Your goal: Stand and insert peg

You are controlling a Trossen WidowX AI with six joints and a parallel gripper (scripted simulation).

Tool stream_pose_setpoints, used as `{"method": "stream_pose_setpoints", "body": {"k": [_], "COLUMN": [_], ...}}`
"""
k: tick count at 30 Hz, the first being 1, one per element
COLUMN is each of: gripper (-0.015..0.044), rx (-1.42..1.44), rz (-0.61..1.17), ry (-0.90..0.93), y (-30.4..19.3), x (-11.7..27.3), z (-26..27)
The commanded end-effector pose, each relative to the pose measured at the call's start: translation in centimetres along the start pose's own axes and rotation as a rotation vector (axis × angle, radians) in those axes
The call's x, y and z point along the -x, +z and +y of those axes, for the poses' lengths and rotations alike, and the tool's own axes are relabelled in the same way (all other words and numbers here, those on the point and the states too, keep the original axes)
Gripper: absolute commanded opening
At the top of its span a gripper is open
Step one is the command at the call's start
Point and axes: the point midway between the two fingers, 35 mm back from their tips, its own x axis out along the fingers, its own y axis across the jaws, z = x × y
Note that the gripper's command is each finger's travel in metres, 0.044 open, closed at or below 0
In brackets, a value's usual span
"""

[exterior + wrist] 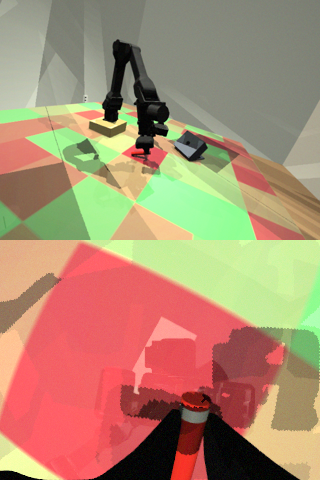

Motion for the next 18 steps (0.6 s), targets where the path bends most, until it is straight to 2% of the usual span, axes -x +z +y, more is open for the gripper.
{"method": "stream_pose_setpoints", "body": {"k": [1, 18], "gripper": [0.0049, 0.0049], "rx": [0.002, 0.002], "rz": [-0.035, -0.181], "ry": [0.002, 0.002], "y": [-0.25, -0.91], "x": [0.18, 1.1], "z": [0.06, 0.04]}}
